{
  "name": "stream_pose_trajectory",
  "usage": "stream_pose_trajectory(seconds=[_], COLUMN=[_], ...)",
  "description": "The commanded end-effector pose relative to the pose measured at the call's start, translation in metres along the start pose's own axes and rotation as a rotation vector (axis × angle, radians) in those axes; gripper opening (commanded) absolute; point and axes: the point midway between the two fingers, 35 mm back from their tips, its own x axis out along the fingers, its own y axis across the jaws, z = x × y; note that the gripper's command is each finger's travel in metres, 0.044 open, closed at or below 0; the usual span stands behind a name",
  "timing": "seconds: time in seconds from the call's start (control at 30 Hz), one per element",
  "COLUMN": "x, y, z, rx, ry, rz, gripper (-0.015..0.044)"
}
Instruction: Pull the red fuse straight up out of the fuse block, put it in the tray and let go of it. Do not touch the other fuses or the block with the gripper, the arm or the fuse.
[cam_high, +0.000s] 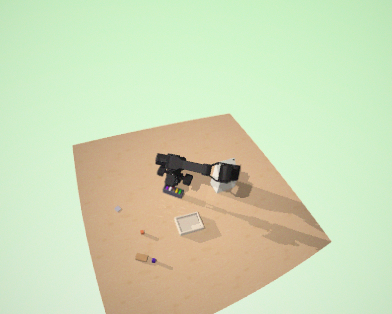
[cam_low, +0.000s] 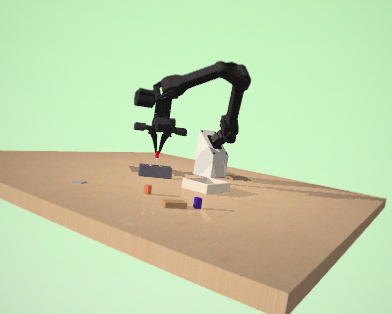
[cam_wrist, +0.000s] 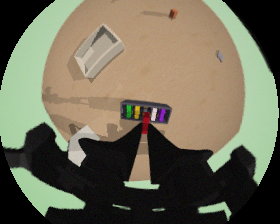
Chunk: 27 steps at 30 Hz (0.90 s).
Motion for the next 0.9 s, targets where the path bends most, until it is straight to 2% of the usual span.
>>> stream_pose_trajectory(seconds=[0.0, 0.13, 0.37, 0.87], x=[-0.007, -0.008, -0.010, -0.009], y=[0.000, 0.001, 0.023, 0.094], z=[0.000, 0.004, 0.046, 0.126], rx=[-0.005, -0.005, -0.002, -0.002], ry=[0.005, 0.007, 0.018, 0.013], rz=[-0.002, -0.004, -0.015, -0.016], gripper=[0.0000, 0.0000, 0.0000, 0.0000])
